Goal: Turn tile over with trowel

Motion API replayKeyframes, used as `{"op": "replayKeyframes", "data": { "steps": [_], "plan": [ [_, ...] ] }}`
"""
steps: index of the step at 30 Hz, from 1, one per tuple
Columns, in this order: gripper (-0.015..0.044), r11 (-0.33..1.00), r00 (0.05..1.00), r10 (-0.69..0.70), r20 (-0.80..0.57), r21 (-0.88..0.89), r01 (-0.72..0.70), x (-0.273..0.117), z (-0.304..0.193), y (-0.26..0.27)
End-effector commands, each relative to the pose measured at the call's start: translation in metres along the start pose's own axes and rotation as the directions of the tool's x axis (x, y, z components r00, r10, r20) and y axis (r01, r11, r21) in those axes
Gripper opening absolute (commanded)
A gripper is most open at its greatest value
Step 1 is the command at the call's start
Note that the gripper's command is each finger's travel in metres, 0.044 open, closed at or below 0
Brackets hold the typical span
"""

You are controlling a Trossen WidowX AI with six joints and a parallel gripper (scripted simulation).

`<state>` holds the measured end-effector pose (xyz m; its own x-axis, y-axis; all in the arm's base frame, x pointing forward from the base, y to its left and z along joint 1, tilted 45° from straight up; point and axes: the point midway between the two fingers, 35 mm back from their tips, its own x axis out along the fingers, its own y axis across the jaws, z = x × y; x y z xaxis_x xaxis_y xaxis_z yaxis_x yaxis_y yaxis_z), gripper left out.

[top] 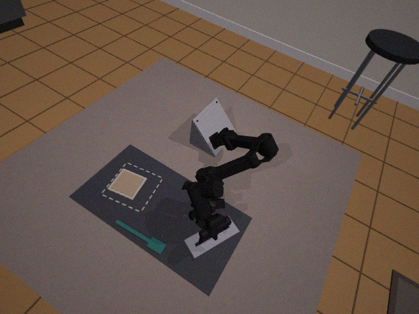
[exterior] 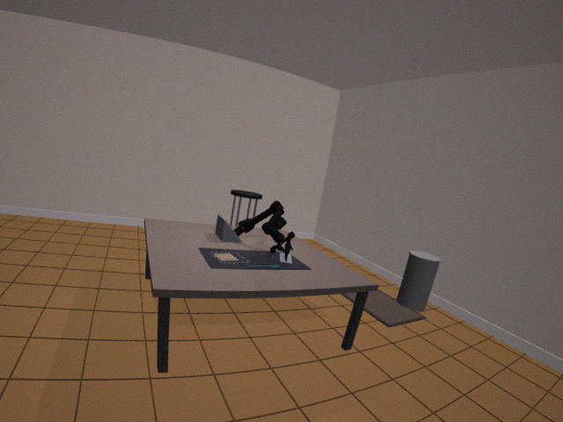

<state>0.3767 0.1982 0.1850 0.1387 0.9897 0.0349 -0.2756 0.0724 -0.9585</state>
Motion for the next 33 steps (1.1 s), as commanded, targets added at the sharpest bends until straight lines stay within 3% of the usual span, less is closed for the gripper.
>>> {"op": "replayKeyframes", "data": {
  "steps": [1, 5, 17, 26, 33],
  "plan": [
    [0.0, 1.0, 1.0, -0.006, -0.015, -0.005, 0.006, 0.002, -0.003, 0.004],
    [0.0, 1.0, 1.0, -0.006, -0.015, -0.005, 0.006, 0.004, -0.003, 0.007],
    [0.03, 1.0, 1.0, -0.006, -0.015, -0.005, 0.006, 0.004, -0.003, 0.007],
    [0.03, 1.0, 1.0, -0.006, -0.015, -0.005, 0.006, 0.003, -0.003, 0.007],
    [0.03, 1.0, 1.0, -0.006, -0.01, -0.002, 0.006, -0.04, -0.003, 0.007]
  ]
}}
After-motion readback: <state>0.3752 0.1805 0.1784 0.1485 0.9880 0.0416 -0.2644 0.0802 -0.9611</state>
